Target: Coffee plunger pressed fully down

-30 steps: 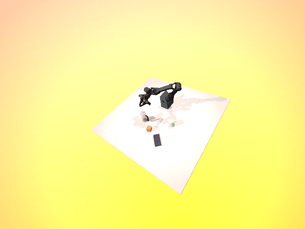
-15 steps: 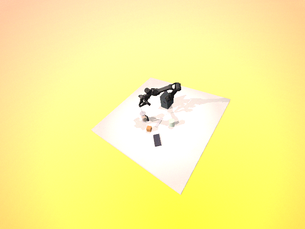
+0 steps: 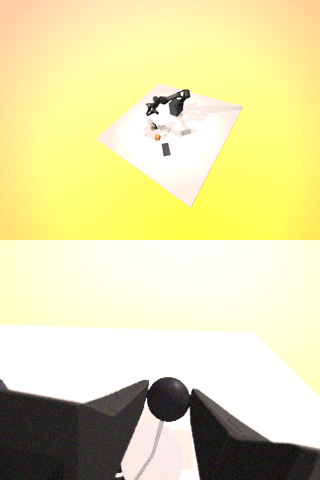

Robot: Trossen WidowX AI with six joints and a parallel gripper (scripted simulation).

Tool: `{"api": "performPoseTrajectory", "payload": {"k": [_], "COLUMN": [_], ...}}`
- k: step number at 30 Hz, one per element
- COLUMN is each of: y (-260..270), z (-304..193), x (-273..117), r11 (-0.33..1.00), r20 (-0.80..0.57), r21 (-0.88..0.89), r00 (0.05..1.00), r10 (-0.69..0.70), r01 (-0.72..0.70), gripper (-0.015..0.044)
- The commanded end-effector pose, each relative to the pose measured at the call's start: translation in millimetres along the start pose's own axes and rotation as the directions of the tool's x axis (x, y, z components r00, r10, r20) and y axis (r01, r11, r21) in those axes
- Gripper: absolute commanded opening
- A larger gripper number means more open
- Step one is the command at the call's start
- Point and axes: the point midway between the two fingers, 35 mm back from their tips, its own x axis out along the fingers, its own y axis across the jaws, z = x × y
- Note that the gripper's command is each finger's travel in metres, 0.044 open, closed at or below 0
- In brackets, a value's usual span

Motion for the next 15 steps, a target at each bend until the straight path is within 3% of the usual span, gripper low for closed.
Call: {"api": "performPoseTrajectory", "payload": {"k": [1, 15], "y": [-2, -1], "z": [-30, -50], "x": [11, 24], "r11": [1.0, 1.0], "r20": [-0.064, -0.063], "r21": [0.023, 0.024], "r00": [0.998, 0.998], "r10": [-0.003, -0.002], "r01": [0.004, 0.003], "gripper": [0.012, 0.012]}}
